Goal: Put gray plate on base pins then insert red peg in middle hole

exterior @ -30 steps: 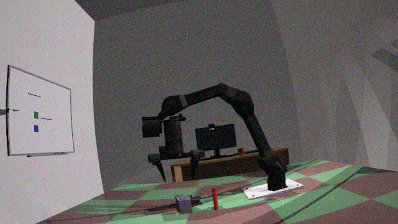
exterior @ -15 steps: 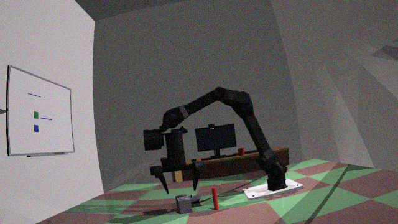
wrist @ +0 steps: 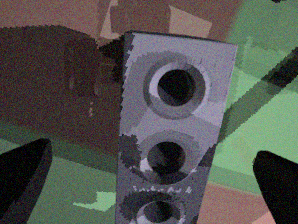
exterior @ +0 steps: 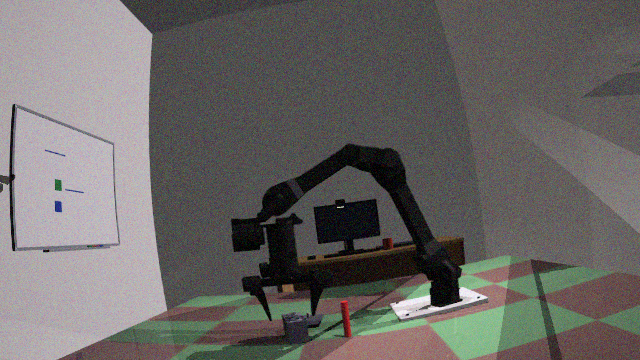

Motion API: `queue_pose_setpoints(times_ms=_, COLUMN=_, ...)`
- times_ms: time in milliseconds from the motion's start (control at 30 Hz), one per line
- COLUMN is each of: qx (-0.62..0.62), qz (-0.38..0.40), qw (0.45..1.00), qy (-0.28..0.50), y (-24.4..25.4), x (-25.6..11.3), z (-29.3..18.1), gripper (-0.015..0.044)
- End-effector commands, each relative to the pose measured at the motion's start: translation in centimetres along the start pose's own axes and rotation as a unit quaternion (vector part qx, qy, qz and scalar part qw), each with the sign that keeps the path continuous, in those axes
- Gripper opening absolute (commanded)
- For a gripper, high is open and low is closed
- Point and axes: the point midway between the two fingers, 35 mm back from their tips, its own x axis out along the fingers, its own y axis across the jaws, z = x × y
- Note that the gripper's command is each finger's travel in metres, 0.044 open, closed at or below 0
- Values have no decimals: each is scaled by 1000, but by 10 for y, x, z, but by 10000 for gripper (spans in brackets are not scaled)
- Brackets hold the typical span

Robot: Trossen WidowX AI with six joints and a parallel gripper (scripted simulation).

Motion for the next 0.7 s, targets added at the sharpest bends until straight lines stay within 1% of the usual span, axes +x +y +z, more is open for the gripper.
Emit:
queue_pose_setpoints(times_ms=0, qx=3, qz=-5, qw=1000, qy=-2, y=-2, x=10, z=0, gripper=440)
queue_pose_setpoints(times_ms=667, qx=3, qz=-5, qw=1000, qy=-2, y=-4, x=39, z=0, gripper=440)
